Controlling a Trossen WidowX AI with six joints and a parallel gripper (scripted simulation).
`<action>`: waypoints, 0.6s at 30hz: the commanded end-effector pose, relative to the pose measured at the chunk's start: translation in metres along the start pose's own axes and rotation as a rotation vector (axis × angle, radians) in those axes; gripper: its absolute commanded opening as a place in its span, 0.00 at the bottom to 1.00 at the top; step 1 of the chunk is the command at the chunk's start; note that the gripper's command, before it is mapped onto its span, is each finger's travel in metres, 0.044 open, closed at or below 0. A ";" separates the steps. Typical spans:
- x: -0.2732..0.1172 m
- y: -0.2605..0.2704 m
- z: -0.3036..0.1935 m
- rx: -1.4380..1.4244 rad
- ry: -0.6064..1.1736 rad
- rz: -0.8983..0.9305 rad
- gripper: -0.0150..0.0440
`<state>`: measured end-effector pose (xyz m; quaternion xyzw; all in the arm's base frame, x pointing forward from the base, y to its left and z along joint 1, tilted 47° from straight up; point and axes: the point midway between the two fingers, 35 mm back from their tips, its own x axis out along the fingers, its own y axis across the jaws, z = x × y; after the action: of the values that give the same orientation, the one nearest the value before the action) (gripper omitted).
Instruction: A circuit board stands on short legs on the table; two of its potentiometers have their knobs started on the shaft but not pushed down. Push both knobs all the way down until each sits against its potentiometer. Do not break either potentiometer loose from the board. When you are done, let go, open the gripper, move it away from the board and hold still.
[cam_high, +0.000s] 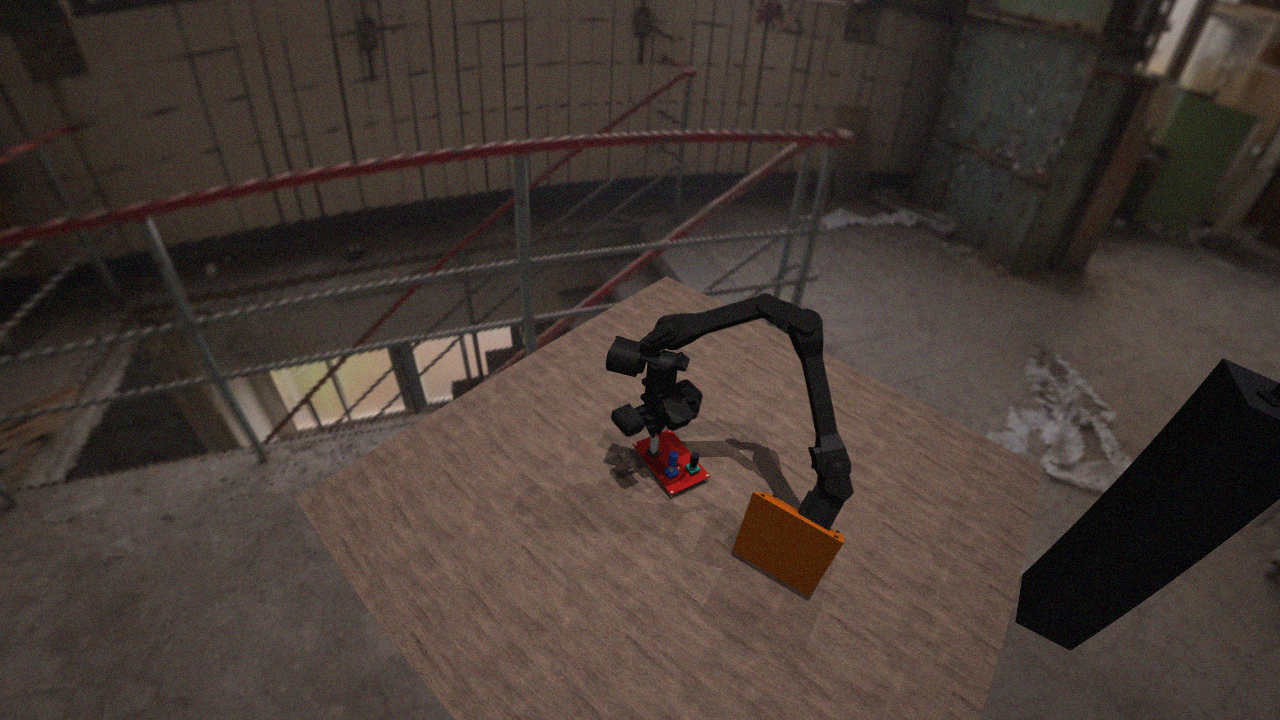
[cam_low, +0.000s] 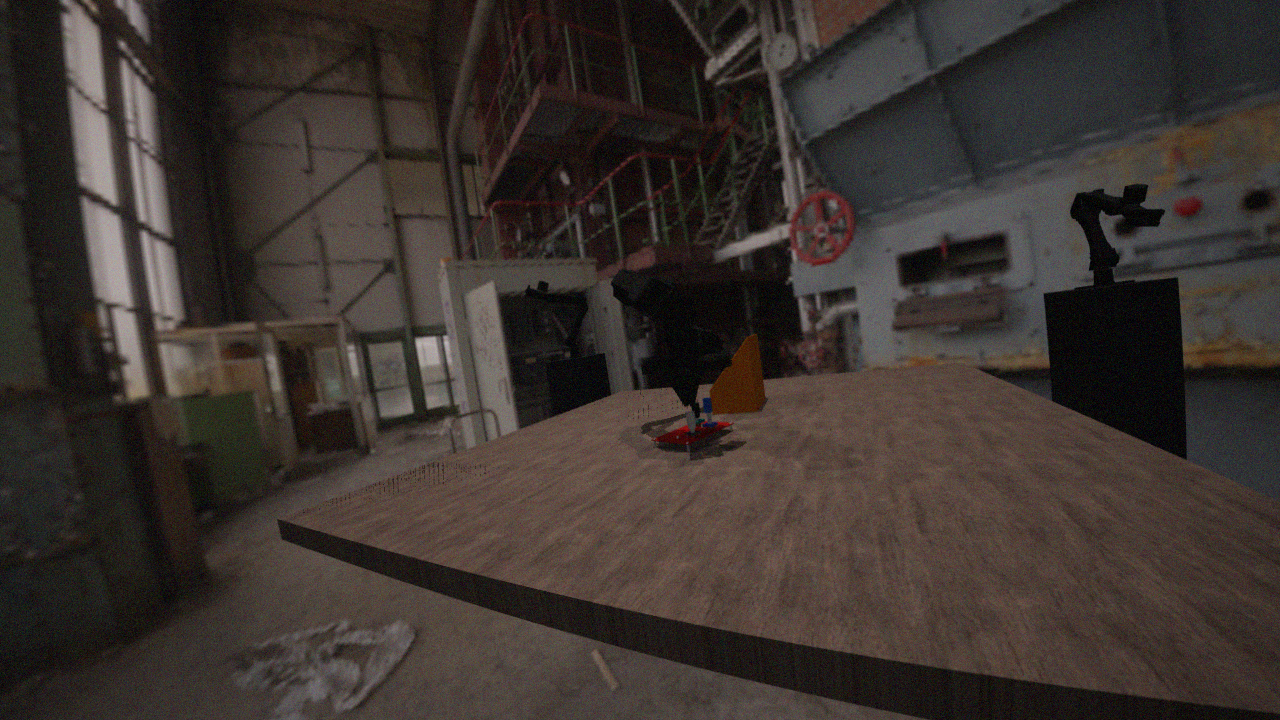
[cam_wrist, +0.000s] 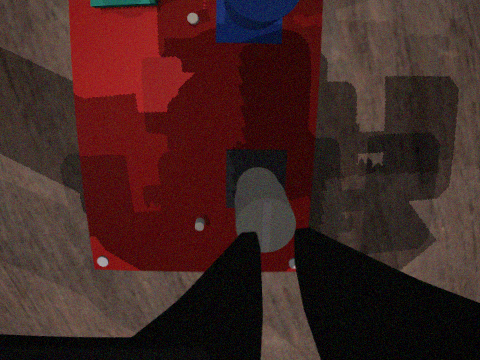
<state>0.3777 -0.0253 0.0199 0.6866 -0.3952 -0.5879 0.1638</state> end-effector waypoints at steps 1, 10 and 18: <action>0.002 0.001 0.000 0.002 -0.003 0.001 0.48; -0.016 0.012 0.054 -0.001 -0.008 -0.009 0.88; -0.024 0.046 0.153 -0.001 -0.016 -0.005 1.00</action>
<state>0.2581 0.0043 0.0305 0.6897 -0.3890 -0.5894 0.1600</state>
